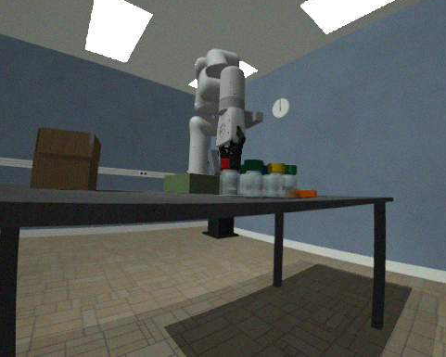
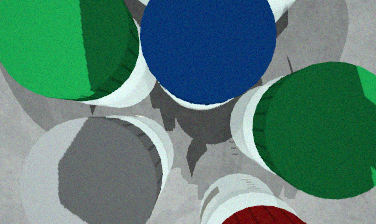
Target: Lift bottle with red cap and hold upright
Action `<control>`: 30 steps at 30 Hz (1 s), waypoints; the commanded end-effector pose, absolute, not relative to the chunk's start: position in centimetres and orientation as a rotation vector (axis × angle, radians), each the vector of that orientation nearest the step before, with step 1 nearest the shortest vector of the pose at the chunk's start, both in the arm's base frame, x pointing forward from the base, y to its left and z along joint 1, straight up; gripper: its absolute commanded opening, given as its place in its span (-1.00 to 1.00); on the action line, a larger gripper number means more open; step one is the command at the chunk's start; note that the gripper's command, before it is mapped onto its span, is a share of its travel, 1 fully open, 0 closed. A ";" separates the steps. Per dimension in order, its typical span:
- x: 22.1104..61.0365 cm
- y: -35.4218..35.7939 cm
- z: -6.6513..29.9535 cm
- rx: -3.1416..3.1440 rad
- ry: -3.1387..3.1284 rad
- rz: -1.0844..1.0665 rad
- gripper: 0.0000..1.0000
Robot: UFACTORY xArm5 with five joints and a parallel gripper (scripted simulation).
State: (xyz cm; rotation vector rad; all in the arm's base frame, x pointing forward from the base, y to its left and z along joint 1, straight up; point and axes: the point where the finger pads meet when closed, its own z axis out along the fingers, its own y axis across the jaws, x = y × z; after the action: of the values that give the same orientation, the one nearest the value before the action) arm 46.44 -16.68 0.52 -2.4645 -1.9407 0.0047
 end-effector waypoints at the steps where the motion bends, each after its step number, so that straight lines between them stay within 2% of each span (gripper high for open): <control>1: 46.6 -16.7 0.6 -2.467 -1.943 0.002 -1.00; 30: 46.6 -16.7 2.3 -2.467 -1.943 0.002 -1.00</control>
State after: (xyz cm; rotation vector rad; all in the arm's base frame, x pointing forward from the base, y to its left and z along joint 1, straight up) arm 46.44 -16.68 1.72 -2.4643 -1.9406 0.0048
